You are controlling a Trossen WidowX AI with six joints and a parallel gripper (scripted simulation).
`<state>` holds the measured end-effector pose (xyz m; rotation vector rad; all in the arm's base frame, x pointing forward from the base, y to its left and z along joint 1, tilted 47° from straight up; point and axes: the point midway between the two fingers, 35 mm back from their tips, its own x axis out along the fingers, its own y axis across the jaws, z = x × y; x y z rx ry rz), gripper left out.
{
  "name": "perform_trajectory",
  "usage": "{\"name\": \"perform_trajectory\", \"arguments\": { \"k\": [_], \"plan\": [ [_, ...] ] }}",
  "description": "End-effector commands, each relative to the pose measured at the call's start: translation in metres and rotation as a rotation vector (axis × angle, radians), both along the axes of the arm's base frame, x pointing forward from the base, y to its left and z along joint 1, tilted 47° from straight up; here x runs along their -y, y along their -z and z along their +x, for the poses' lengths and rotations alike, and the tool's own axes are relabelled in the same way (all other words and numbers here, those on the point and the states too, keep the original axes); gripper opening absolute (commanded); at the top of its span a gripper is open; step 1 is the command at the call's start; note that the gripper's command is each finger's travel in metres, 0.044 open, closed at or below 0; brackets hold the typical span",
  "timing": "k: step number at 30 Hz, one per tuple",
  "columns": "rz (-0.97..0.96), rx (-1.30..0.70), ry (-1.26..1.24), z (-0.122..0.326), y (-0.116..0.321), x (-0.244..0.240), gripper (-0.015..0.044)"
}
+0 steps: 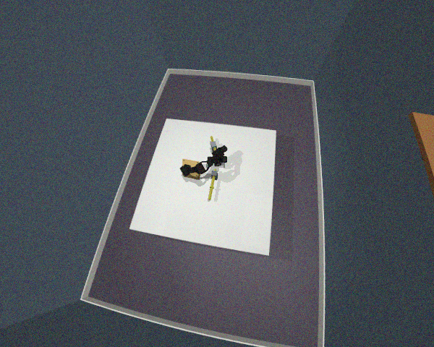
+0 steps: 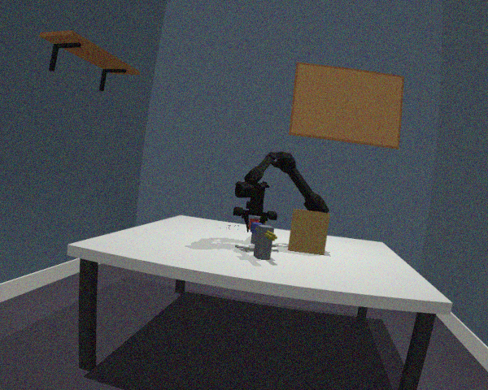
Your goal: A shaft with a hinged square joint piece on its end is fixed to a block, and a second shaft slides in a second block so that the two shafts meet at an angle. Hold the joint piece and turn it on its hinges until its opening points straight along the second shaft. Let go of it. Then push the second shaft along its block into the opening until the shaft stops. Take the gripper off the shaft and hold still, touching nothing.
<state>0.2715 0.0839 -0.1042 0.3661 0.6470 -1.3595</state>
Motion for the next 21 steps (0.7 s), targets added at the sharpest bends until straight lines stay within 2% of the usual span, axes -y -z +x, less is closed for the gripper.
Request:
{"name": "perform_trajectory", "arguments": {
  "k": [1,7,13,21],
  "plan": [
    [0.0,0.0,0.0,0.0,0.0,0.0,0.0156],
    [0.0,0.0,0.0,0.0,0.0,0.0,0.0147],
    [0.0,0.0,0.0,0.0,0.0,0.0,0.0],
    [0.023,0.021,0.026,-0.0016,0.0006,0.0011,0.0]
  ]
}}
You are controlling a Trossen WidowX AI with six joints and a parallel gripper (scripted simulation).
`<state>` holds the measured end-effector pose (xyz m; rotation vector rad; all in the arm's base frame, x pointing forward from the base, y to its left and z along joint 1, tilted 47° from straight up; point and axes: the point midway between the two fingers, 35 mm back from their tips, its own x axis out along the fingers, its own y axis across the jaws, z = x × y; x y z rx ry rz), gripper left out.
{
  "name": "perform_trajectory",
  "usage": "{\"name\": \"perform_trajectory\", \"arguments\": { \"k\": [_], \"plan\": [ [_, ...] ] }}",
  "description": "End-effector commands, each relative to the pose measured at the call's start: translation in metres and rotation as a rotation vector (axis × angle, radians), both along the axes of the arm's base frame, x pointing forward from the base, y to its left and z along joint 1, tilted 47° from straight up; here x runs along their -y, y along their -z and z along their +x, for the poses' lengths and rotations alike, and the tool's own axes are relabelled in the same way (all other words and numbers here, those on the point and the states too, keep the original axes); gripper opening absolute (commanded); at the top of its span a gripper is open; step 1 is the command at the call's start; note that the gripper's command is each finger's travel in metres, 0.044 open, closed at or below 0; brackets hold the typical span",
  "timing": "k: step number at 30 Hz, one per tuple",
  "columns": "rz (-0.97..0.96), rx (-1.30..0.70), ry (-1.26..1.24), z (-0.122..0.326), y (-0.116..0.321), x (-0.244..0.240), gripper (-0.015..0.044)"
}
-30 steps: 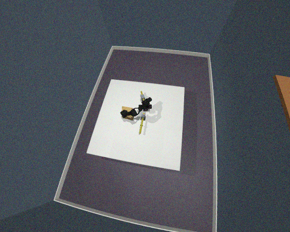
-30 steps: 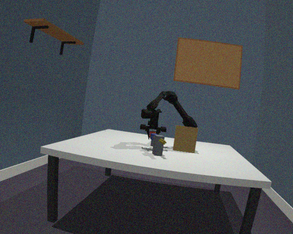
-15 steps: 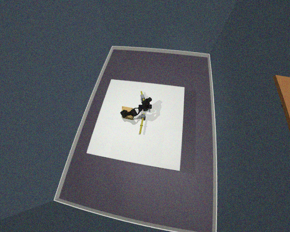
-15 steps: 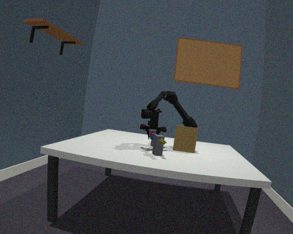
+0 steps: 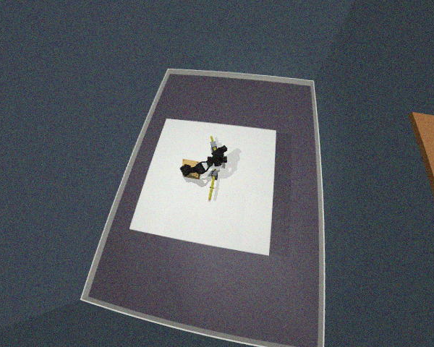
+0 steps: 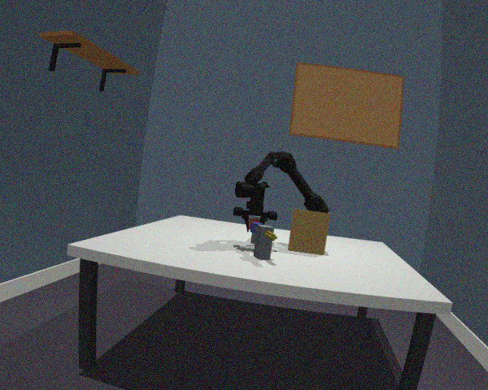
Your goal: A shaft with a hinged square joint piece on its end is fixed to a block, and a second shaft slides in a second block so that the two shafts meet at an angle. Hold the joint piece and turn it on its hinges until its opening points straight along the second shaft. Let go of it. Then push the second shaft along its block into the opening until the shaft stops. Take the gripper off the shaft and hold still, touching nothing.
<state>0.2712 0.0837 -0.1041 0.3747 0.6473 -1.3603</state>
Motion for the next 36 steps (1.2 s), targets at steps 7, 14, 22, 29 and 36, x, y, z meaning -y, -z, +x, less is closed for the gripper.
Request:
{"name": "perform_trajectory", "arguments": {
  "k": [7,14,22,29,36],
  "plan": [
    [0.097,0.091,0.105,-0.0067,0.0028,0.0043,0.0],
    [0.11,0.104,0.116,-0.0075,0.0034,0.0047,0.0],
    [0.107,0.098,0.109,-0.007,0.0032,0.0044,0.0],
    [0.107,0.098,0.109,-0.007,0.0032,0.0044,0.0053],
    [0.107,0.098,0.109,-0.007,0.0032,0.0044,0.0173]
  ]
}}
